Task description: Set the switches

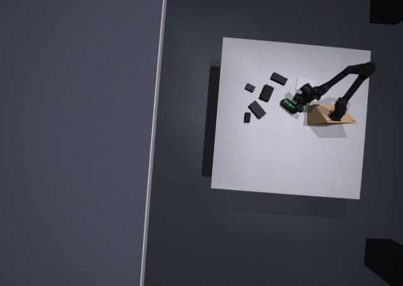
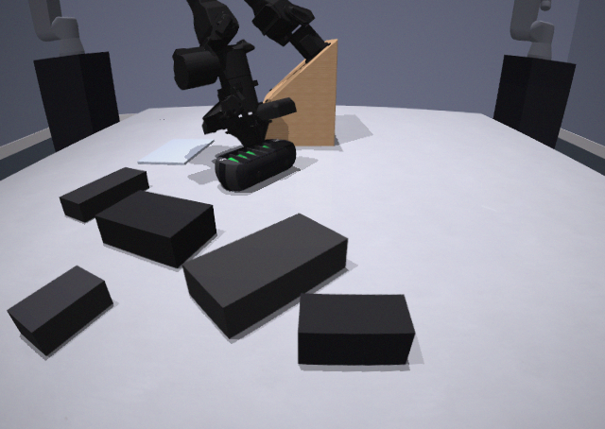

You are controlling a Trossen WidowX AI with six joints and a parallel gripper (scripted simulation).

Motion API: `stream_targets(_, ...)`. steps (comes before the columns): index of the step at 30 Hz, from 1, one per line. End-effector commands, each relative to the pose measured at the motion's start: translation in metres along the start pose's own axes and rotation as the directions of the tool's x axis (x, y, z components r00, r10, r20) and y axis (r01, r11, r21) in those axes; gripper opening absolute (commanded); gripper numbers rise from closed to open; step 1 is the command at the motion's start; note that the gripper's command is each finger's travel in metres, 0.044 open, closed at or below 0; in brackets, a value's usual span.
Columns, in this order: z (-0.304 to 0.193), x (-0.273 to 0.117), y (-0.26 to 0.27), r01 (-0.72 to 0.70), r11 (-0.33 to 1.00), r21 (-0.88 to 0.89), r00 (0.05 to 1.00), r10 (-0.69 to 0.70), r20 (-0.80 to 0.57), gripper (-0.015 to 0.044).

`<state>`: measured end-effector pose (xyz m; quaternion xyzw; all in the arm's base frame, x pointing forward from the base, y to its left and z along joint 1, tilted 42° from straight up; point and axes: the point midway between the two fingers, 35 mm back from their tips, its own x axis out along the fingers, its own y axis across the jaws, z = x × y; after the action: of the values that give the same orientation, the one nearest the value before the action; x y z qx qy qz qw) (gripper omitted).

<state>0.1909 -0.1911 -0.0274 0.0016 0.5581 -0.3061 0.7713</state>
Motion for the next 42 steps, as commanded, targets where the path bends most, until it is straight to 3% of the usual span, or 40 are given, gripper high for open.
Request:
stream_targets(1, 0.001, 0.003, 0.009, -0.018, 1.0, -0.005, 1.0, 0.018, -0.003, 0.0)
stream_targets(42, 0.014, 0.012, 0.043, -0.02, 1.0, -0.004, 1.0, 0.02, -0.002, 0.0)
